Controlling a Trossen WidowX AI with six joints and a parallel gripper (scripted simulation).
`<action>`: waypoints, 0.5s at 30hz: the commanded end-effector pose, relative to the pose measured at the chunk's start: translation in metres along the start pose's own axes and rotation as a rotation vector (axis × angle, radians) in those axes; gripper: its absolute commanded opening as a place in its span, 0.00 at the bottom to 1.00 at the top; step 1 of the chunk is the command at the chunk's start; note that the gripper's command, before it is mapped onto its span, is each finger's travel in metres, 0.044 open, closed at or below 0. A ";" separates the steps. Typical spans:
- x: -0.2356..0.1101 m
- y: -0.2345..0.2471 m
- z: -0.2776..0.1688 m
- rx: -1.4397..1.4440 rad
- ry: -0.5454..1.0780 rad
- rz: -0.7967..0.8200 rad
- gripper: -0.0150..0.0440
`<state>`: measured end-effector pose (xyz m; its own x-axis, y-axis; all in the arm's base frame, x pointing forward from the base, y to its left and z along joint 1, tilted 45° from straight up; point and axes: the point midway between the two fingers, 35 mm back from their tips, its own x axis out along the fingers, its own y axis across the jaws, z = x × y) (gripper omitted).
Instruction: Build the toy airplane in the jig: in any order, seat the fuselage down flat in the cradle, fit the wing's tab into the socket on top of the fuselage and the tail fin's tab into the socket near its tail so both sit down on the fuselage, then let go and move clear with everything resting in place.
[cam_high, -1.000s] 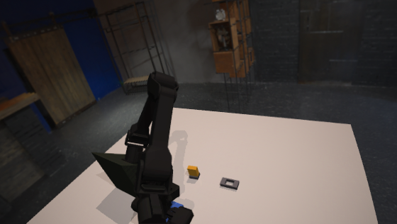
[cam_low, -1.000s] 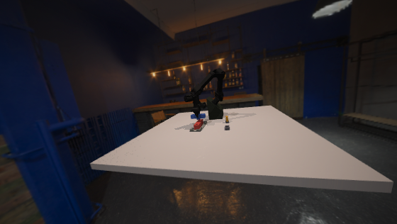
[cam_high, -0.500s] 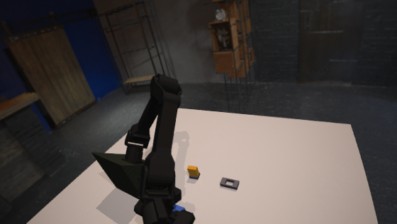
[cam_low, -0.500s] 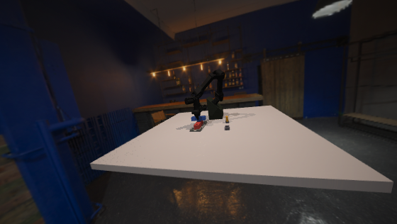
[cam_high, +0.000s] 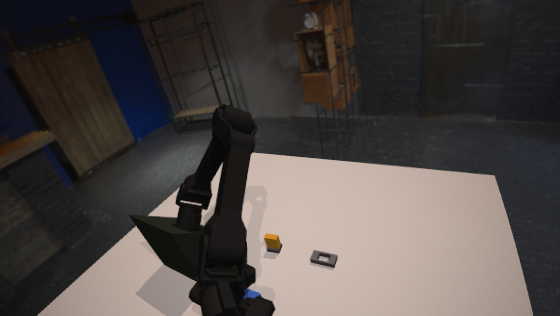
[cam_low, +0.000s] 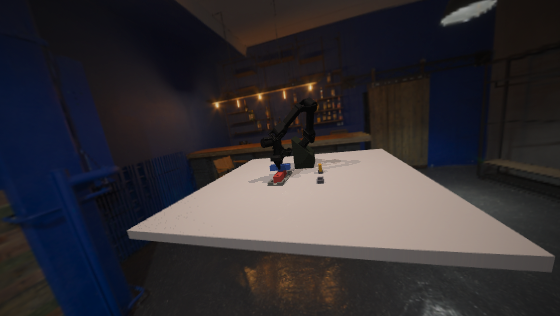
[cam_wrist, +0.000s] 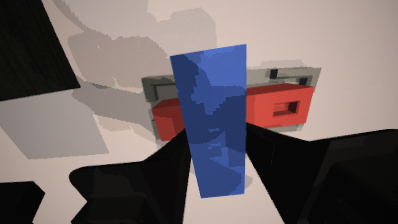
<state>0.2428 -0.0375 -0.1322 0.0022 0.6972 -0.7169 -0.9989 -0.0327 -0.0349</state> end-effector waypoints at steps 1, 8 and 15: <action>0.000 0.000 0.000 -0.001 0.001 -0.001 0.35; 0.000 0.000 0.000 -0.001 0.001 -0.001 0.66; 0.000 0.000 0.000 -0.001 0.001 -0.001 0.97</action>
<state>0.2426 -0.0376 -0.1322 0.0017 0.6970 -0.7171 -0.9989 -0.0327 -0.0341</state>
